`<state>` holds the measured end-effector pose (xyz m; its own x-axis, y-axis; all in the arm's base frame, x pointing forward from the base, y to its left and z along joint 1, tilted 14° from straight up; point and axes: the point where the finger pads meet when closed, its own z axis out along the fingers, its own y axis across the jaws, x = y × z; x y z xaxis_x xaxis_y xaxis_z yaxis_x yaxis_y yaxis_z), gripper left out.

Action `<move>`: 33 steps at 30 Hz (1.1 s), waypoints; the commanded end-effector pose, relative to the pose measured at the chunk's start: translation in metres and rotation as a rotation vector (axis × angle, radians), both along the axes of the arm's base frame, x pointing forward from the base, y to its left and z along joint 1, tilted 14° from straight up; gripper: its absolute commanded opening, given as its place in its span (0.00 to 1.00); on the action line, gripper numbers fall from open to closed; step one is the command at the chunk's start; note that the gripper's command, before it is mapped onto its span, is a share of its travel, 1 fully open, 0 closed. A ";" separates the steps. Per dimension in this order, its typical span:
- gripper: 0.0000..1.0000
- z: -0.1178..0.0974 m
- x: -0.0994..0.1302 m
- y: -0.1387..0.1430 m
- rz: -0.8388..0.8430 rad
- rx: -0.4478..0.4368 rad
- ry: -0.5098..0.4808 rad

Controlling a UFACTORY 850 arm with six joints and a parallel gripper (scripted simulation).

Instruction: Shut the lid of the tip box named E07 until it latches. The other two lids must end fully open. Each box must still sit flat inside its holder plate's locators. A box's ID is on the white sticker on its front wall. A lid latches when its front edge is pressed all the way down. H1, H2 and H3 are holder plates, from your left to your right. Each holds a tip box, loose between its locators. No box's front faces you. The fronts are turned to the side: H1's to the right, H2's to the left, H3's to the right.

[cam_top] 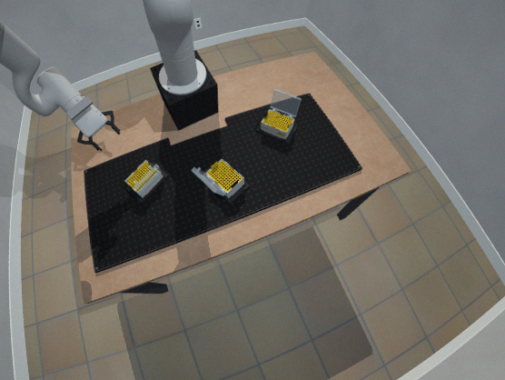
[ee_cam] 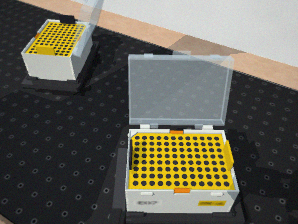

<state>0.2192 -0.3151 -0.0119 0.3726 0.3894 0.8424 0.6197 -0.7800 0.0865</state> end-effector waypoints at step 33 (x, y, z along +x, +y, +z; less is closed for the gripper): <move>1.00 -0.140 0.033 0.009 -0.003 -0.002 -0.002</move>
